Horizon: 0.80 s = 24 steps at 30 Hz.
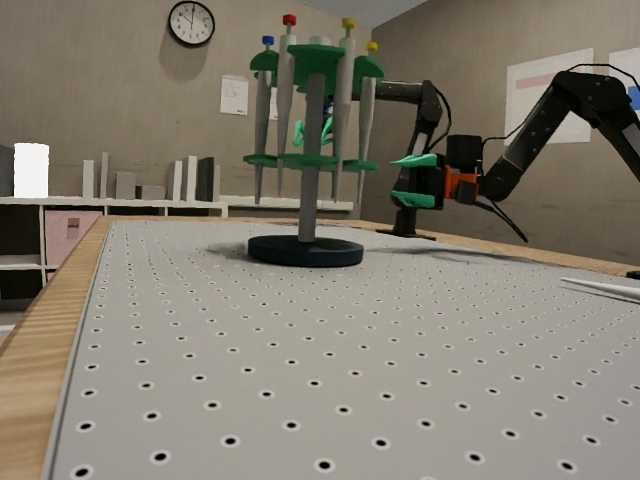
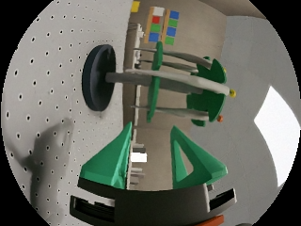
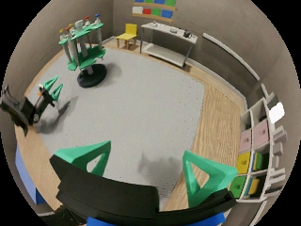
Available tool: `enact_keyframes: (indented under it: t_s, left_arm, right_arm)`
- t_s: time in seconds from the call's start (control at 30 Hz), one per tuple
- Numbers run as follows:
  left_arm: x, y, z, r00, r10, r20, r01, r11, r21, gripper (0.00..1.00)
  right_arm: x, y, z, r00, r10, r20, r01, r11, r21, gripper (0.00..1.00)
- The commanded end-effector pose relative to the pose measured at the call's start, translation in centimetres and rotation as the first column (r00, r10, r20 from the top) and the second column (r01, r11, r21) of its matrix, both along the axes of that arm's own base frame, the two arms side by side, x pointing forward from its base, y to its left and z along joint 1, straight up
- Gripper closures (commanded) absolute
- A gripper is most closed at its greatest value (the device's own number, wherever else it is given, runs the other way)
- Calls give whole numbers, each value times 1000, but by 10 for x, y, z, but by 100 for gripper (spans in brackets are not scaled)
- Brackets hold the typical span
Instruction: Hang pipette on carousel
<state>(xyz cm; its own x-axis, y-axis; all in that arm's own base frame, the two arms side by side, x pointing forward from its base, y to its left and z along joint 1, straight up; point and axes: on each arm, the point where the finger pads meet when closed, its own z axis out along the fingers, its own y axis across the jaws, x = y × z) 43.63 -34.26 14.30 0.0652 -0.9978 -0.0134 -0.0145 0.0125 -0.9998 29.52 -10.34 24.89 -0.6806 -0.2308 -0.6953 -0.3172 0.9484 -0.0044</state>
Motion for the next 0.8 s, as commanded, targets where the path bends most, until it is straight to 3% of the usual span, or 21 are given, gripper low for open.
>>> enact_keyframes:
  t_s: [0.0,0.77]
  left_arm:
    - [-1,-8,33,999,-8,40,9,999,-41,51]
    - [-2,-8,38,999,-6,40,8,999,-41,51]
  right_arm:
    - [3,-3,4,1000,8,23,-8,1000,3,0]
    - [3,-3,4,1000,8,23,-8,1000,3,0]
